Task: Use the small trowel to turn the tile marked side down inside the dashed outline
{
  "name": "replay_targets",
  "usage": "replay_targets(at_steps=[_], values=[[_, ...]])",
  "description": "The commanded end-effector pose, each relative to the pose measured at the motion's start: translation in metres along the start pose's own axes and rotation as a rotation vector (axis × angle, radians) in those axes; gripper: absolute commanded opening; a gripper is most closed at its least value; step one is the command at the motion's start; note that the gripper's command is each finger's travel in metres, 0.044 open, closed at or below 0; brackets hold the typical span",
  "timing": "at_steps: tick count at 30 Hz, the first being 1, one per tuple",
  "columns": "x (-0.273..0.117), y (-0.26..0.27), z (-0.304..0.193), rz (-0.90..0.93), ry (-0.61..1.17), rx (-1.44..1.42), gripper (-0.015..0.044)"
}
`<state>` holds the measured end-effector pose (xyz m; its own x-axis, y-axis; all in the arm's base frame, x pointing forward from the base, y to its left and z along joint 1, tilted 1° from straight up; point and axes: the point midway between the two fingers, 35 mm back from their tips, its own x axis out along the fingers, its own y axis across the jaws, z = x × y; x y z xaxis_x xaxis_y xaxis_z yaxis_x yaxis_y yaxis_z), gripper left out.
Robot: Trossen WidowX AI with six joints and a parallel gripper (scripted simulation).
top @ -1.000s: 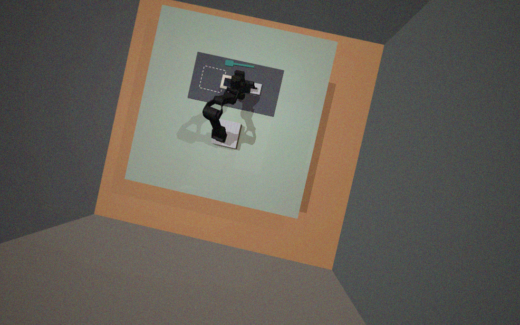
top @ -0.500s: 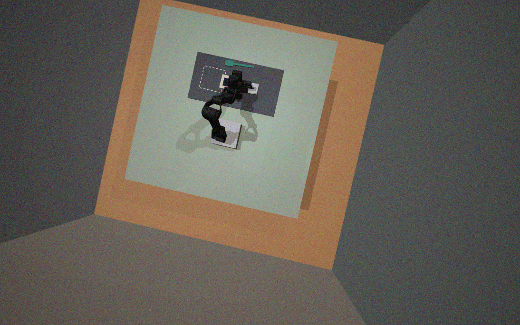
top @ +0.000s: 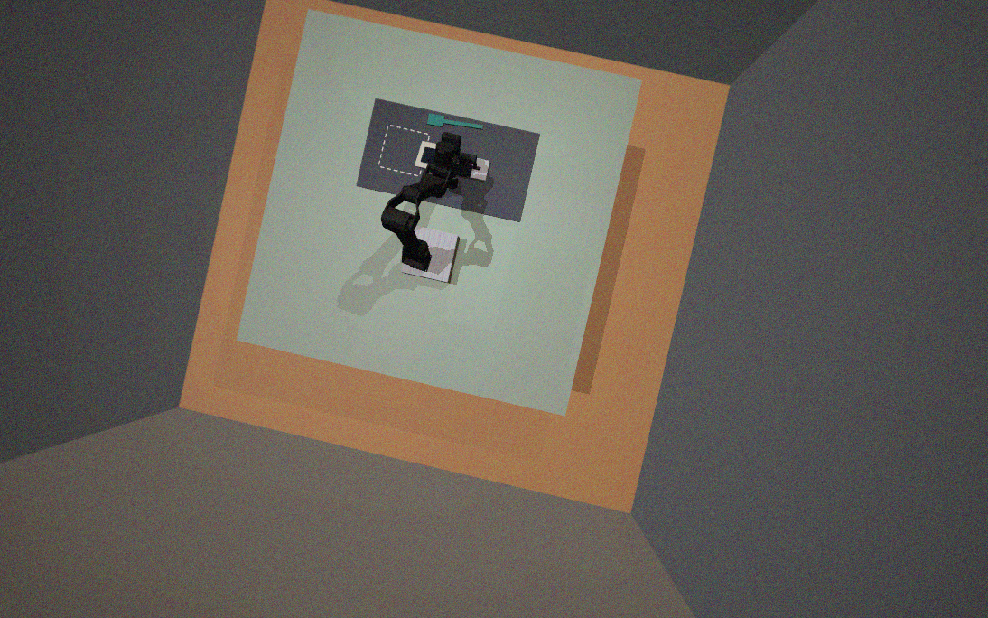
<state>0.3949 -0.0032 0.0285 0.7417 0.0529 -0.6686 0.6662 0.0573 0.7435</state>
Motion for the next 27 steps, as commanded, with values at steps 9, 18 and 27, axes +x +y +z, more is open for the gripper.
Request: replay_targets(at_steps=[9, 18, 27], values=[[-0.014, 0.026, -0.013, 0.037, 0.001, 0.002, 0.0], [-0.02, 0.033, -0.025, 0.037, 0.001, 0.003, 0.0], [-0.025, 0.038, -0.04, 0.037, 0.002, 0.004, 0.0]])
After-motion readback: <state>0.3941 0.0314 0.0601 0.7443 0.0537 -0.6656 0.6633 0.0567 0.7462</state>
